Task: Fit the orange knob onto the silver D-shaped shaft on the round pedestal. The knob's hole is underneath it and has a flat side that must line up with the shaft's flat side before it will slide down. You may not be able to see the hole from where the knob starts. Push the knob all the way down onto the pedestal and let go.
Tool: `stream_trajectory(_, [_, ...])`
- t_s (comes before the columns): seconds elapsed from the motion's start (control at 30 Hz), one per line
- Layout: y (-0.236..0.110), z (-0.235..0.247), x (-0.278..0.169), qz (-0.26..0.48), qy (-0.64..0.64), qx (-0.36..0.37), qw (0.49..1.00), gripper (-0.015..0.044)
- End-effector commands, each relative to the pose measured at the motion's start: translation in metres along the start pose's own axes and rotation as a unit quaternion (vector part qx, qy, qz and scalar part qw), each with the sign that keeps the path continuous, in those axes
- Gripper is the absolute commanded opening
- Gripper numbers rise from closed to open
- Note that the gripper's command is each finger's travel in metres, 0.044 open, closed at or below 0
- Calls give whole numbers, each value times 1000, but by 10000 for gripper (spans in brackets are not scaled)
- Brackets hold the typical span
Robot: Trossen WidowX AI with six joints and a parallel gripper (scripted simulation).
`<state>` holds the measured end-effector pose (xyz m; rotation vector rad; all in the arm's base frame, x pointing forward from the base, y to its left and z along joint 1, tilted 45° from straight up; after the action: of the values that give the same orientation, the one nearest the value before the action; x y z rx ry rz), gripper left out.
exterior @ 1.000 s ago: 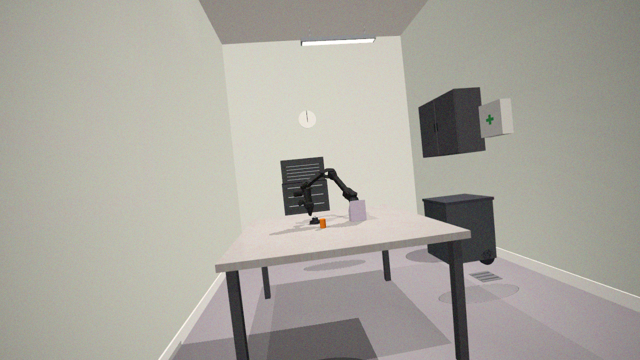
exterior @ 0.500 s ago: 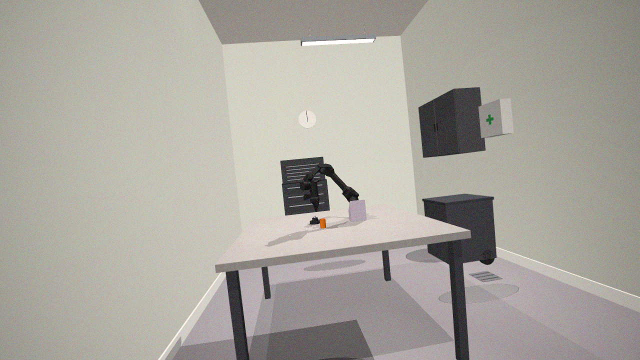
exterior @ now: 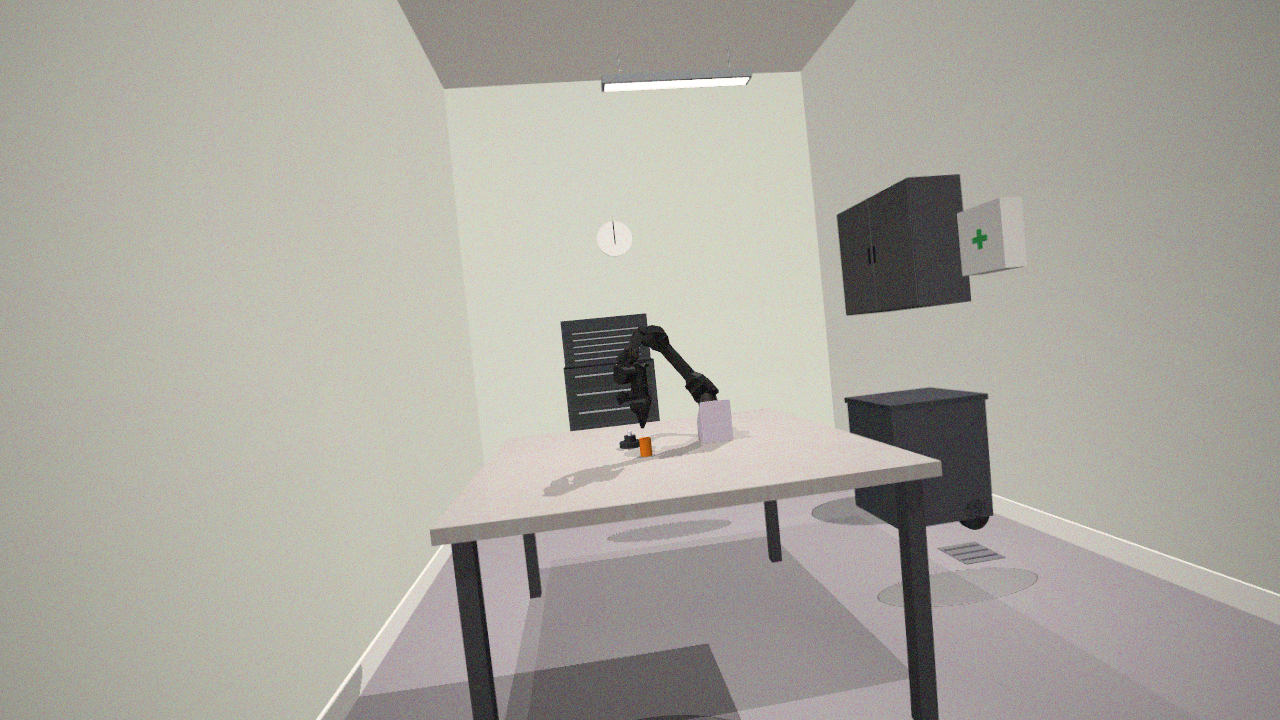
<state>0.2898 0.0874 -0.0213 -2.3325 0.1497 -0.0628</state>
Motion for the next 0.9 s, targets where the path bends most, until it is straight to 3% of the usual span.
stream_trajectory(0.0, [11,1,-2,1,-5,-4,1000,440])
stream_trajectory(0.87, [57,0,1,0,-5,-3,1000,440])
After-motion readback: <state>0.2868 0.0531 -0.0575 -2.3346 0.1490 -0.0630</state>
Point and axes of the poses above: the point midway between the two fingers, 35 mm back from their tips, its own y axis out along the fingers, its own z axis across the jaws, x = y × z, the point moved 5 cm from there along -y, back along the fingers, and after that the axes turned 13 degrees about -y, right-handed, at the moved point
